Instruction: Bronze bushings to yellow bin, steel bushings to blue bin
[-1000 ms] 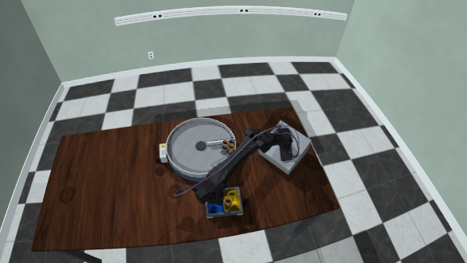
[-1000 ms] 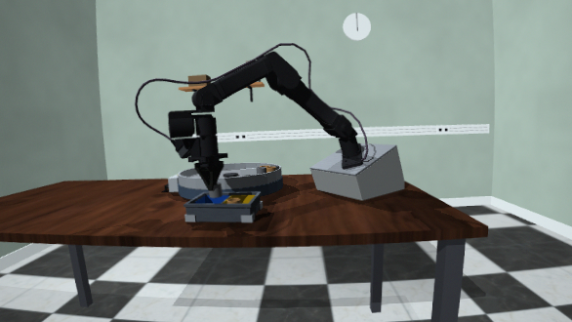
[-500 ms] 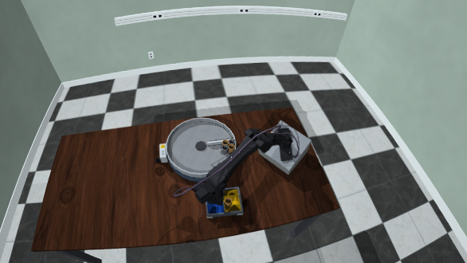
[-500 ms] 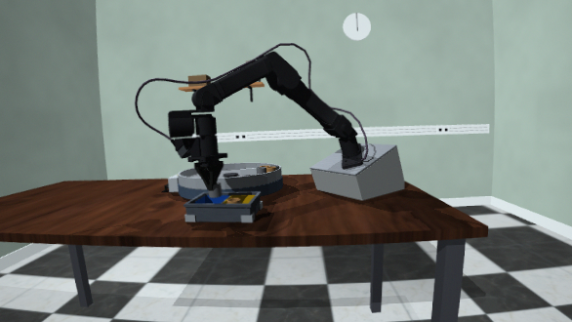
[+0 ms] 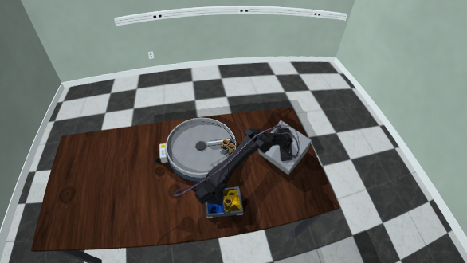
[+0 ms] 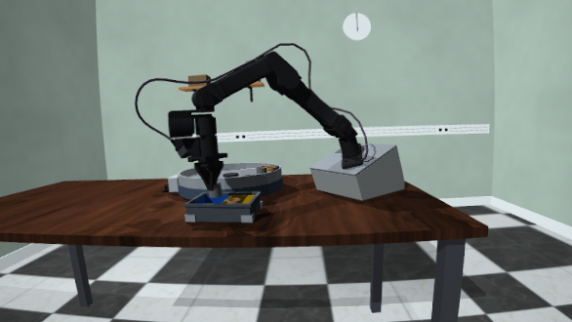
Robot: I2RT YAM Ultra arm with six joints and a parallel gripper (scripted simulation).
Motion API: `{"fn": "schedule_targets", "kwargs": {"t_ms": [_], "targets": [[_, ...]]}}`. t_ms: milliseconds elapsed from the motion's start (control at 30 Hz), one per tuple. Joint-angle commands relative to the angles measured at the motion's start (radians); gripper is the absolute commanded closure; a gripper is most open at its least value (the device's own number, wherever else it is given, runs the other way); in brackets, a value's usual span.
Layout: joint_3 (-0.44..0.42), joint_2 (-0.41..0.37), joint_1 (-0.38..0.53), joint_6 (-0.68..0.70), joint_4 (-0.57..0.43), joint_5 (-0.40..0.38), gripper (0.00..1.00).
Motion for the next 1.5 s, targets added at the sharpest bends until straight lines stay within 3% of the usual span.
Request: {"fn": "schedule_targets", "kwargs": {"t_ms": [0,967,1067,1300,1467], "targets": [[0.033,-0.034,0.007,0.006,-0.014,0.012,1.0],[-0.05,0.031,0.013,0.01,0.098,0.014,1.0],[-0.052,0.004,0.008,0.009,0.102,0.014,1.0],[-0.06,0.039,0.01,0.011,0.126,0.014,1.0],[-0.055,0.018,0.01,0.01,0.131,0.014,1.0]]}}
